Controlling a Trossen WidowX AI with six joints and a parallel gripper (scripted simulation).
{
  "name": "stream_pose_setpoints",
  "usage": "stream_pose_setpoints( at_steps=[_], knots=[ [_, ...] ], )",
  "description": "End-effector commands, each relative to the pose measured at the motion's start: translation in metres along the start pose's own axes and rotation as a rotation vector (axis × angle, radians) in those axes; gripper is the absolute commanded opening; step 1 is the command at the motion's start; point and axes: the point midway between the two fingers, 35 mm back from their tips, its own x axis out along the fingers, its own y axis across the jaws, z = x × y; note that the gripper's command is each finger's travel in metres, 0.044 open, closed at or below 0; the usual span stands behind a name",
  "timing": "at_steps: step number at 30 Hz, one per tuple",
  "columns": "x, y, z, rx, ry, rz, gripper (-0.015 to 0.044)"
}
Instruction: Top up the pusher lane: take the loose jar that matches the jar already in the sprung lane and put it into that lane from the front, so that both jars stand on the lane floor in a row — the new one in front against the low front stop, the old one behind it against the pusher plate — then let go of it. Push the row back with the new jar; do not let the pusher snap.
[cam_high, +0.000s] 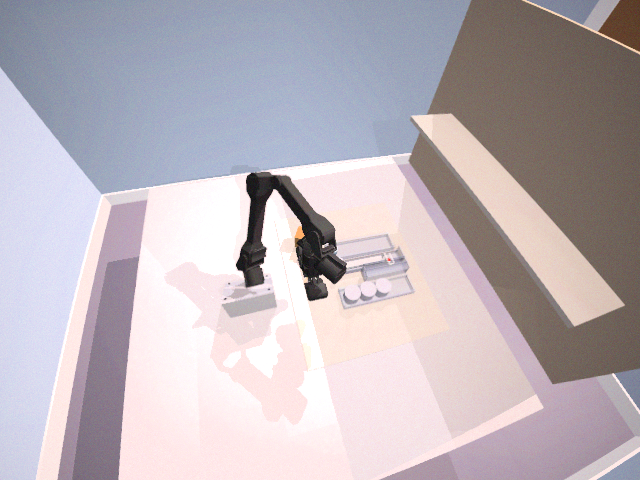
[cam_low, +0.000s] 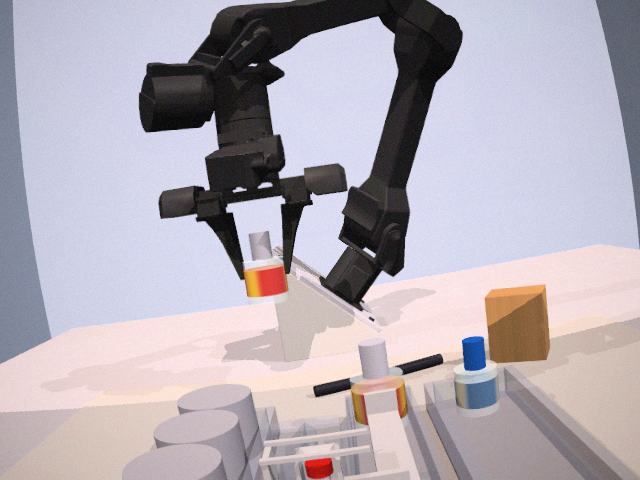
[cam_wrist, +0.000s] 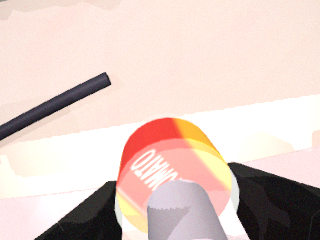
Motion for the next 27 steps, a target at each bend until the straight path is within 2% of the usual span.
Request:
stream_pose_setpoints(
  at_steps=[1,20,27],
  knots=[
    [0.003,0.009,0.017,-0.002,-0.007,-0.017,0.0000],
    [0.037,0.080,0.085,-0.001,-0.012,0.009,0.0000],
    [0.044,0.092,0.091,0.002,-0.009,0.023,0.0000]
  ],
)
